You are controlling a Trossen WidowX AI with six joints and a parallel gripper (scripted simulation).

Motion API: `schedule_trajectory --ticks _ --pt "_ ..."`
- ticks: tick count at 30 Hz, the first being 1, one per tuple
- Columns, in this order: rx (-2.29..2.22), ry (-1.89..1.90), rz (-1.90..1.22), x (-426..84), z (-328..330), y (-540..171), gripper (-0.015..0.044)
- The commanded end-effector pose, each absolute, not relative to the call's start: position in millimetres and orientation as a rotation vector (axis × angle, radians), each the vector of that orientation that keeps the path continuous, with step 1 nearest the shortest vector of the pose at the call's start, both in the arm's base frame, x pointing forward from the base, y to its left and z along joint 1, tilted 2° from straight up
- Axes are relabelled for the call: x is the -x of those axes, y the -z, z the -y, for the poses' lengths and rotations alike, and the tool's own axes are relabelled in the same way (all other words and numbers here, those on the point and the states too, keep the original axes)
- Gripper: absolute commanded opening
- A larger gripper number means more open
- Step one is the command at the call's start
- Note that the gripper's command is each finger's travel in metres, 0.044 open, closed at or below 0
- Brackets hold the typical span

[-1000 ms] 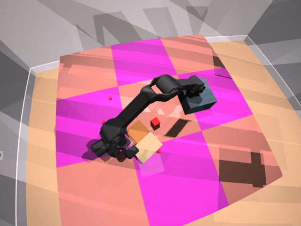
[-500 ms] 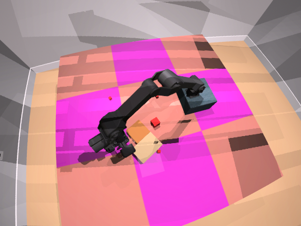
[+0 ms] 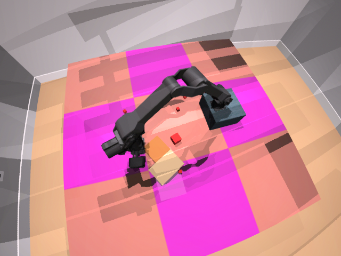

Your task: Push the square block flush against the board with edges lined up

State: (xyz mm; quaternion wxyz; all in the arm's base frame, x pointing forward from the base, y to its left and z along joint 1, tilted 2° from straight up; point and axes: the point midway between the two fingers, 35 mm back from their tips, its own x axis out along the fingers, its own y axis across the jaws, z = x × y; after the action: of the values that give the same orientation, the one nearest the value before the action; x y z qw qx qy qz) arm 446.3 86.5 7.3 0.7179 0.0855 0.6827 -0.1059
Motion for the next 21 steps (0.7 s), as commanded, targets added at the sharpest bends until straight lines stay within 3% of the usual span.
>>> schedule_trajectory --ticks 1,21 --pt "-0.304 0.337 -1.49 -440.8 -76.5 -10.6 0.0" --pt "-0.844 0.855 -1.337 -404.5 -30.1 -8.4 0.0"
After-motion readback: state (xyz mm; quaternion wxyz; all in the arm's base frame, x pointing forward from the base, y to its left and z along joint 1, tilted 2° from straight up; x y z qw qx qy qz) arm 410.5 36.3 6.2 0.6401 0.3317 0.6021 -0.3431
